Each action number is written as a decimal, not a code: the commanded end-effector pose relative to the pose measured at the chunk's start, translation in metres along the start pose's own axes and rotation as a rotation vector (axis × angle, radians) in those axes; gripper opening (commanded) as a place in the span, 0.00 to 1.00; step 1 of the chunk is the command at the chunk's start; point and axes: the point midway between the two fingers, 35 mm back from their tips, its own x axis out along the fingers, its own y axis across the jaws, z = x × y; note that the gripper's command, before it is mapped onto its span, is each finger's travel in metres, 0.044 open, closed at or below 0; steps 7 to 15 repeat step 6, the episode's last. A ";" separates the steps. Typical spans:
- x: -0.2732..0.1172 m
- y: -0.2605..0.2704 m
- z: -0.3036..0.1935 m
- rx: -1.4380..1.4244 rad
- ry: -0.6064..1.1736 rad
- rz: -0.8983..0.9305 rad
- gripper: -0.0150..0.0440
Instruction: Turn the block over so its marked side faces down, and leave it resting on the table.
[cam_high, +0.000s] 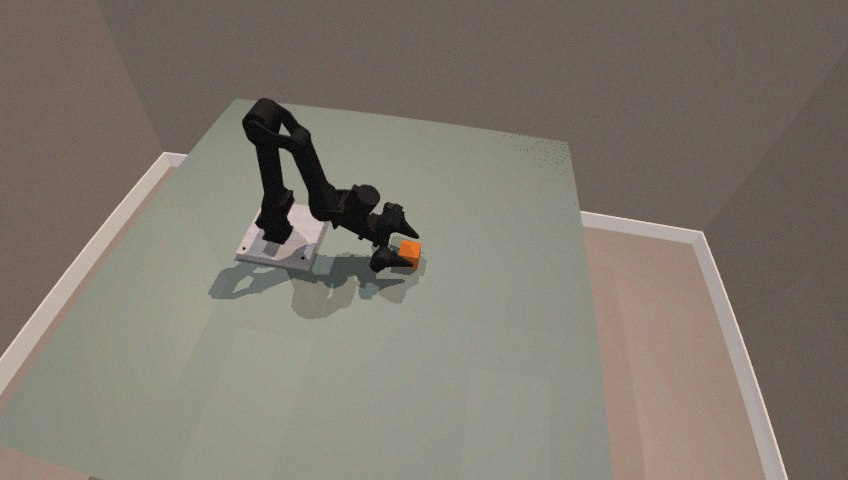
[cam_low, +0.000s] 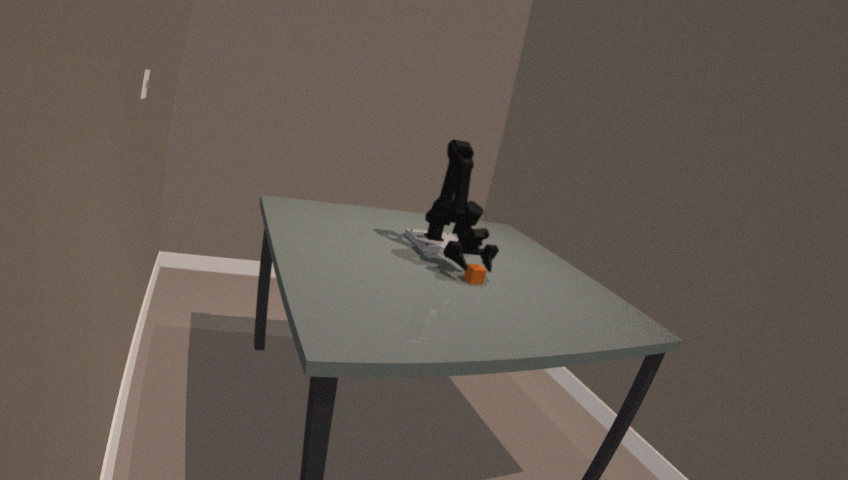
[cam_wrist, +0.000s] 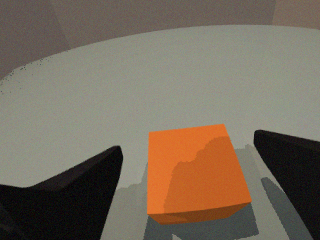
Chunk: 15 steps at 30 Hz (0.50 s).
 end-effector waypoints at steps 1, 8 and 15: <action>0.000 0.001 -0.001 -0.004 0.001 0.005 1.00; 0.000 0.001 -0.001 -0.004 0.001 0.005 1.00; 0.000 0.001 -0.001 -0.004 0.001 0.005 1.00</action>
